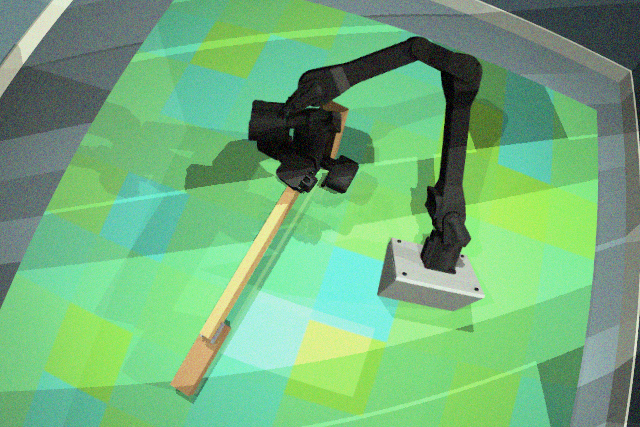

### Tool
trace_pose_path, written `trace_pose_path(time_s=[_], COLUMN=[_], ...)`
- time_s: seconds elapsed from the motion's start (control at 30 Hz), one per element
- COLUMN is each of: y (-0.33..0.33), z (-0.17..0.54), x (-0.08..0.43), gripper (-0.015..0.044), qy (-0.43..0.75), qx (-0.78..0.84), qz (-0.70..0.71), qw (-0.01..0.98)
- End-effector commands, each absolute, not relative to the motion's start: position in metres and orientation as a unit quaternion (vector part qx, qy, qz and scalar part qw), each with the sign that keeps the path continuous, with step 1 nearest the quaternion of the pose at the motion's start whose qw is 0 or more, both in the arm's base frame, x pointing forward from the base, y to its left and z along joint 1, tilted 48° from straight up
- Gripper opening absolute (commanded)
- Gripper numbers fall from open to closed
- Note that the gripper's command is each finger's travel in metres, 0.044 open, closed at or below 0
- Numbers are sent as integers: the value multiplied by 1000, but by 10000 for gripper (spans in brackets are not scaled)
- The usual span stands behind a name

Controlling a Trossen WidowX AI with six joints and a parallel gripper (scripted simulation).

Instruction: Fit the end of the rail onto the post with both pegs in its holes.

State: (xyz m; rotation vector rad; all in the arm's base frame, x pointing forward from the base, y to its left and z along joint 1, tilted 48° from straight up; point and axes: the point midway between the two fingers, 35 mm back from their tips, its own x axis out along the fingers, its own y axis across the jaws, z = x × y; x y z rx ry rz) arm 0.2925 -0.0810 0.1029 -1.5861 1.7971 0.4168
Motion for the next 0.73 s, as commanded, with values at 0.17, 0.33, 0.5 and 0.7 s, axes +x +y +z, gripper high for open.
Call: trace_pose_path(time_s=[0.17,0.33,0.5,0.7], y=[-60,-39,-39,-39], z=[102,101,101,101], x=[298,301,301,301], gripper=[440,440,440,440], qy=[692,692,692,692], qx=[-613,-614,-614,-614], qz=[161,159,159,159], qw=[346,344,344,344])
